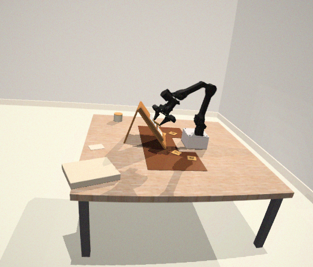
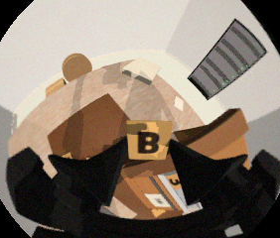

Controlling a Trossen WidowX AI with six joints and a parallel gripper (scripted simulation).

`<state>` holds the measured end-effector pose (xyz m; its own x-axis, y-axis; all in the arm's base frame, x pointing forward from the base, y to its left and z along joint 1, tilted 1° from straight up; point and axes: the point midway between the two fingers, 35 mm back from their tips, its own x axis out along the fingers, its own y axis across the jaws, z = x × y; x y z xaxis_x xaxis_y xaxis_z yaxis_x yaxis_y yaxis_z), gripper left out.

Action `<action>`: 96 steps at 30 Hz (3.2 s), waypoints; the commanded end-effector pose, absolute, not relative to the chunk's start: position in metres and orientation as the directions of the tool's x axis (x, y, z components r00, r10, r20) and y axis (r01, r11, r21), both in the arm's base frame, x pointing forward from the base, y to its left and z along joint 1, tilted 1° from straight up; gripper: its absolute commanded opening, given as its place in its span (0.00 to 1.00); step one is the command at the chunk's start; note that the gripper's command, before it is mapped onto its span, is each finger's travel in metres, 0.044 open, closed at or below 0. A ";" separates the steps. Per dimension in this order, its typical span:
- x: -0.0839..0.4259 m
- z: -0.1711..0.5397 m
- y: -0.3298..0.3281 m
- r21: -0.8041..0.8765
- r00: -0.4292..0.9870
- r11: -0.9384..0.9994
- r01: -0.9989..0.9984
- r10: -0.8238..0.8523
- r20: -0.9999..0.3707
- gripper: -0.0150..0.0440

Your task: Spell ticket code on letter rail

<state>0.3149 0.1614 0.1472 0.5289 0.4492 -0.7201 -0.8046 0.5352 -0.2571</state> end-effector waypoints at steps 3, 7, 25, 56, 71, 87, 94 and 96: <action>0.324 0.165 0.158 -0.318 0.582 0.535 -0.783 0.448 -0.679 0.25; 0.328 0.173 0.156 -0.345 0.605 0.535 -0.771 0.449 -0.658 0.25; 0.356 0.175 0.065 -0.309 0.692 0.710 -0.633 0.339 -0.637 0.25; 0.354 0.152 -0.103 -0.150 0.767 0.953 -0.262 0.112 -0.631 0.25; 0.323 0.127 -0.174 -0.046 0.779 0.994 -0.101 0.050 -0.625 0.25; 0.327 0.101 -0.202 0.000 0.787 1.000 -0.028 0.022 -0.616 0.25; 0.344 0.087 -0.200 0.000 0.789 1.000 -0.028 0.022 -0.614 0.25; 0.343 0.088 -0.200 0.000 0.789 1.000 -0.028 0.022 -0.614 0.25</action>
<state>0.3410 -0.1977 0.0877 0.7861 0.0310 -0.6173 -0.0364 0.9993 0.0039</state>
